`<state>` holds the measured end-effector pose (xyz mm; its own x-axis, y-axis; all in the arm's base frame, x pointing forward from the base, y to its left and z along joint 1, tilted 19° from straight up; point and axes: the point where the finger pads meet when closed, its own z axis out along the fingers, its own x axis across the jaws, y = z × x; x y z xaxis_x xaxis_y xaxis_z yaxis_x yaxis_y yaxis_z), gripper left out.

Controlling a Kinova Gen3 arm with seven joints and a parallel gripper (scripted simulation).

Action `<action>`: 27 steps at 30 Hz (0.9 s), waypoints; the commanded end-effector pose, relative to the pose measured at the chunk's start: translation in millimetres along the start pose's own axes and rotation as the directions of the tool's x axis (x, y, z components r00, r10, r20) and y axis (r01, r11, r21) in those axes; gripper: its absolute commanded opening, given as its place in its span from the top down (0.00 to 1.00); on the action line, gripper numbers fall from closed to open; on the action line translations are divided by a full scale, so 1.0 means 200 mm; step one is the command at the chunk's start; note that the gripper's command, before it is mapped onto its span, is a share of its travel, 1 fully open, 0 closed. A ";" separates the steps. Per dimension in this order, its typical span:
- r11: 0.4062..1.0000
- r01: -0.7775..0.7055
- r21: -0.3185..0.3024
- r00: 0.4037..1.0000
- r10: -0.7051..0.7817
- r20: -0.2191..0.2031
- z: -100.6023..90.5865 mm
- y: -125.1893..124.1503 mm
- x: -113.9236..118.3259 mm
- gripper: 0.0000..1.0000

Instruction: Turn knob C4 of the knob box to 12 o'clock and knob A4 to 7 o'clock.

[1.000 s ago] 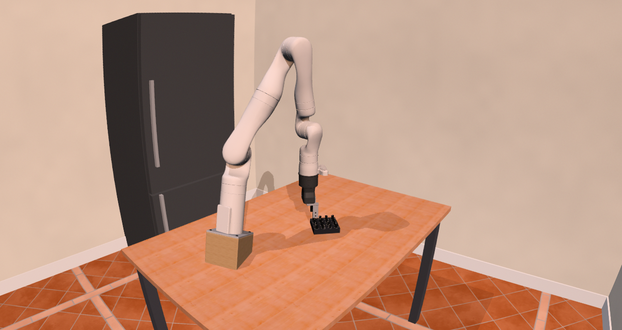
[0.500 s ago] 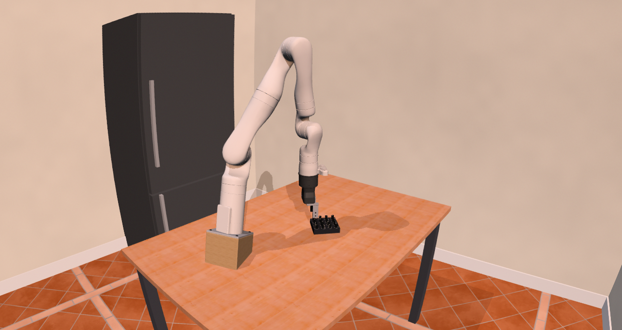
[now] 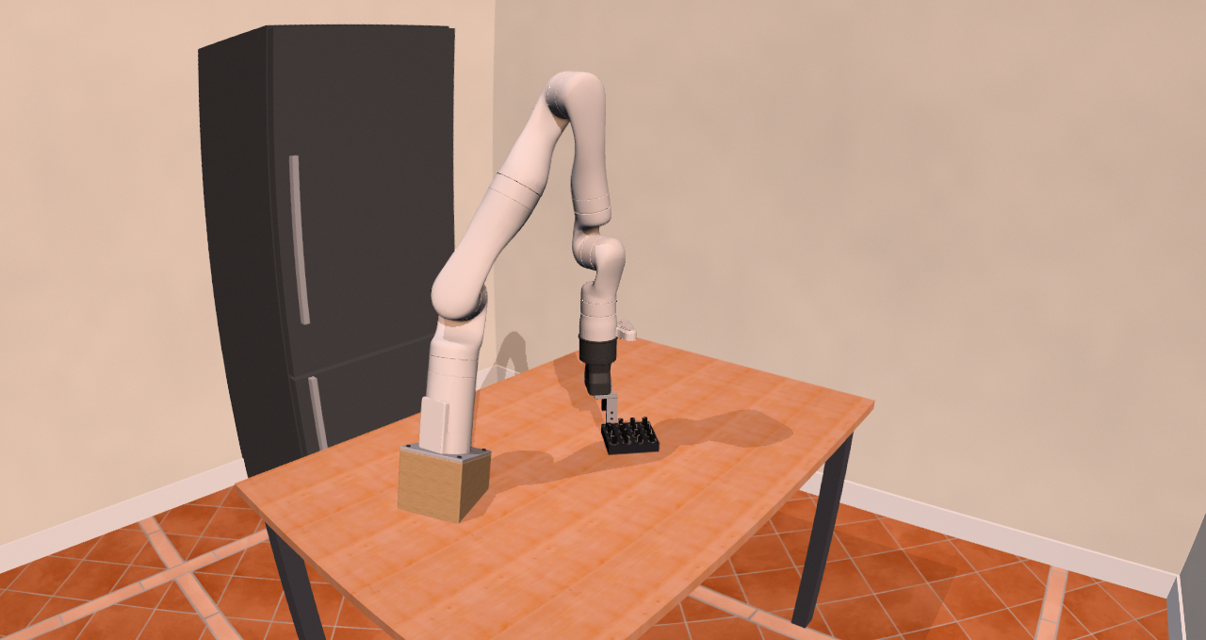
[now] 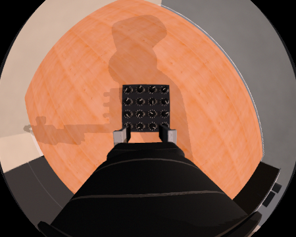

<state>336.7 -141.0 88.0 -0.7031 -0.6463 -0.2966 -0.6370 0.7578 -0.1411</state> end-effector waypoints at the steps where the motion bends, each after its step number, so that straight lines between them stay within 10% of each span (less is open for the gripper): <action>1: 1.000 0.000 0.001 1.000 0.000 0.000 0.00 0.00 0.00 0.00; 27: 1.000 0.000 0.000 1.000 0.000 0.000 -0.01 0.15 0.00 0.00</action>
<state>320.4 -122.4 85.0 -0.7073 -0.6400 -0.3003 -0.6313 0.7630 -0.1392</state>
